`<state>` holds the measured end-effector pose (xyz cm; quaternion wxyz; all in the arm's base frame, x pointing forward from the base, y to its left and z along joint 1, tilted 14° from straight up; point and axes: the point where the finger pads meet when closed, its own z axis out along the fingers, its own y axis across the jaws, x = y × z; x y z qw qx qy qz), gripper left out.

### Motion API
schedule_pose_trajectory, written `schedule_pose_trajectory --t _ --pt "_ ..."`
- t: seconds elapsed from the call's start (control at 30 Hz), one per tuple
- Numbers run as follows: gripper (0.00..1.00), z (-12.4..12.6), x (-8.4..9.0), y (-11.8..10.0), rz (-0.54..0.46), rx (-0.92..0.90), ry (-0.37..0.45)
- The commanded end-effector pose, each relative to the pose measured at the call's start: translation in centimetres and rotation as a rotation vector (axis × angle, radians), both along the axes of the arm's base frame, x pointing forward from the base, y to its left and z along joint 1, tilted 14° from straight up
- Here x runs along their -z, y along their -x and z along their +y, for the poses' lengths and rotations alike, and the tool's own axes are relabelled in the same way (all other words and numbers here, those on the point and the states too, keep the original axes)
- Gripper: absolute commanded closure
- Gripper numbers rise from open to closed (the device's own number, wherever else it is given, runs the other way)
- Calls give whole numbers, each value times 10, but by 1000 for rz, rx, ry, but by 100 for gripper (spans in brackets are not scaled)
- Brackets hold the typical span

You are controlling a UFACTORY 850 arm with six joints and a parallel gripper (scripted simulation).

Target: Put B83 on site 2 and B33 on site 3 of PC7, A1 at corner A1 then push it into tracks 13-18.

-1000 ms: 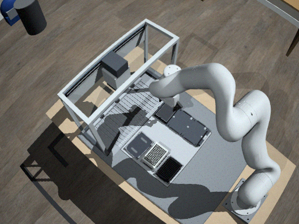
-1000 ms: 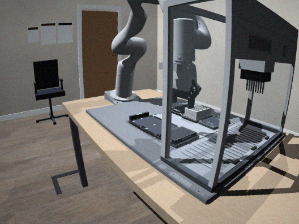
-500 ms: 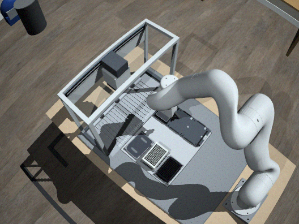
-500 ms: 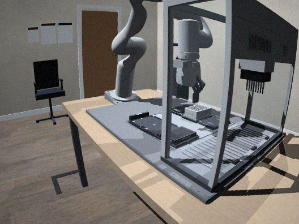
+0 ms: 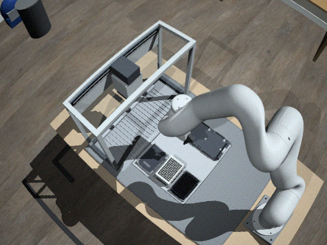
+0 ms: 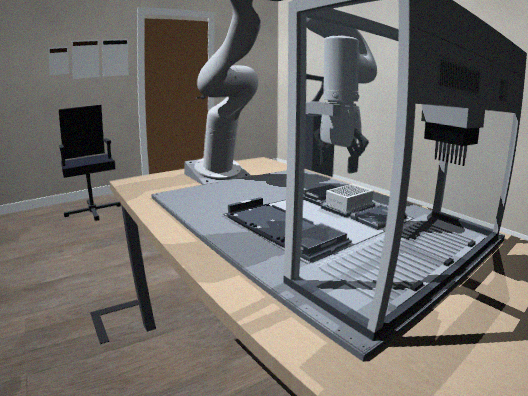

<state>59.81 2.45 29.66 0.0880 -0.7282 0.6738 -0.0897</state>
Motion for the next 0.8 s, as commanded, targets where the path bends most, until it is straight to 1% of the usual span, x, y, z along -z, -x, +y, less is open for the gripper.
schedule_pose_trajectory --t 0.0,0.07,0.13,0.63,0.7,0.77 --pt "0 27 -1 15 -4 2 3" --pt "0 36 -1 19 -4 2 3" --pt "0 36 -1 19 -4 2 3" --pt "0 102 0 56 -3 2 3" --pt "0 102 0 56 -3 2 3" --pt "0 110 0 61 -3 2 3"
